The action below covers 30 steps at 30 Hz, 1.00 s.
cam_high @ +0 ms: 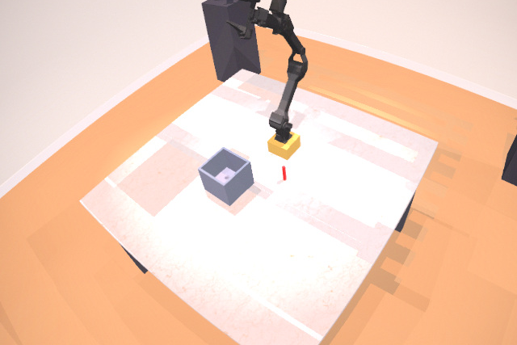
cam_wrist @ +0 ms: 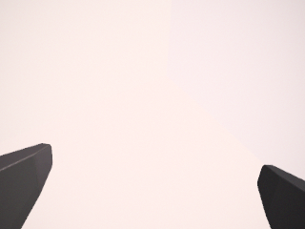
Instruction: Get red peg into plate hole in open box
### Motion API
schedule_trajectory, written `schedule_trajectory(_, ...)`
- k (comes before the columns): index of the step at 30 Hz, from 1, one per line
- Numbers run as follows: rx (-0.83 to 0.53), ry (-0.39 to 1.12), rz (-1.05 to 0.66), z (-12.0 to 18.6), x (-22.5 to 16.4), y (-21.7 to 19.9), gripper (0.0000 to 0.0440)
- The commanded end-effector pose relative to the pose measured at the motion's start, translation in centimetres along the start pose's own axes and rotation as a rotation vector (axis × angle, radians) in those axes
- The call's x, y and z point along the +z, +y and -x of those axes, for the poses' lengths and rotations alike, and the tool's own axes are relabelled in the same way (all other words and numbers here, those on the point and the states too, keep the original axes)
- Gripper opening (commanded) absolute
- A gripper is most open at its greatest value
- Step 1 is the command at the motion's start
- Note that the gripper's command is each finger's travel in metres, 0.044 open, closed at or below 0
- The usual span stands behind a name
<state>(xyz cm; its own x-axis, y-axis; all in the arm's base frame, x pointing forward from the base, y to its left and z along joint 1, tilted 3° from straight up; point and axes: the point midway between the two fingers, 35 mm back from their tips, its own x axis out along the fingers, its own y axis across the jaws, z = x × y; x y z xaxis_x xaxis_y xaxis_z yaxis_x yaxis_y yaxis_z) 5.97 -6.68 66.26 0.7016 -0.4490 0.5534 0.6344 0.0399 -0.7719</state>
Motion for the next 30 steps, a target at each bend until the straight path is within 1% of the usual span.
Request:
schedule_trajectory(1,0.046,0.003,-0.034,-0.1,0.1,1.7,0.044)
schedule_trajectory(12,0.245,0.052,-0.19,-0.4,-0.2,8.5,0.044)
schedule_trajectory(17,0.365,0.087,-0.277,-0.4,-0.3,12.2,0.044)
schedule_trajectory(30,0.626,0.239,-0.502,1.2,-1.3,20.5,0.044)
